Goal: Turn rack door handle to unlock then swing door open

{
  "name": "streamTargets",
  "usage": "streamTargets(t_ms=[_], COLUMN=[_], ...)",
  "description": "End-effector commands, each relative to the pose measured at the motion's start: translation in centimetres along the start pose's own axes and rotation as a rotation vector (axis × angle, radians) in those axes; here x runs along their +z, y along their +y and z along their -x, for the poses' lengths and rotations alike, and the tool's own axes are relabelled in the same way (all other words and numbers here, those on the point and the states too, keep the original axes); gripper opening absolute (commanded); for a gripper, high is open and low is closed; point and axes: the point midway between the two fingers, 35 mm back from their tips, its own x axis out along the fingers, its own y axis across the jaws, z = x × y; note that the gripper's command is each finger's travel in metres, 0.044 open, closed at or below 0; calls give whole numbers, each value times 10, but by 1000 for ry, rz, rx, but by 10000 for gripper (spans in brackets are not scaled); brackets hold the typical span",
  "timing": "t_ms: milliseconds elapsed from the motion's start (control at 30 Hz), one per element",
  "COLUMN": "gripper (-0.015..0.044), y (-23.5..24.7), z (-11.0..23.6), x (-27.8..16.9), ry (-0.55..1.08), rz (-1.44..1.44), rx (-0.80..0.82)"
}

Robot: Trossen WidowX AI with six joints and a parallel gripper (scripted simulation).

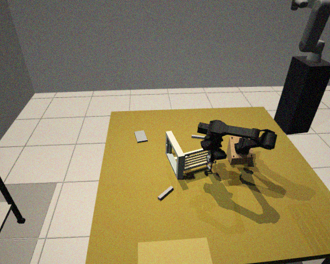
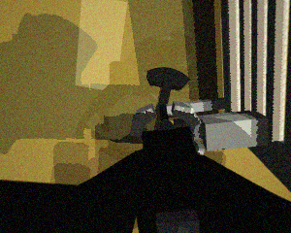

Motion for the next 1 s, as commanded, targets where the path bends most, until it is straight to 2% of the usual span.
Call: streamTargets(t_ms=[0,500,833,967], gripper=[14,14,276,286], y=[11,16,16,16], z=[1,1,1,3], x=[2,2,2,3], ry=[-7,-7,-7,-12], rz=[-59,-86,-86,-86], rx=[1,2,2,-1])
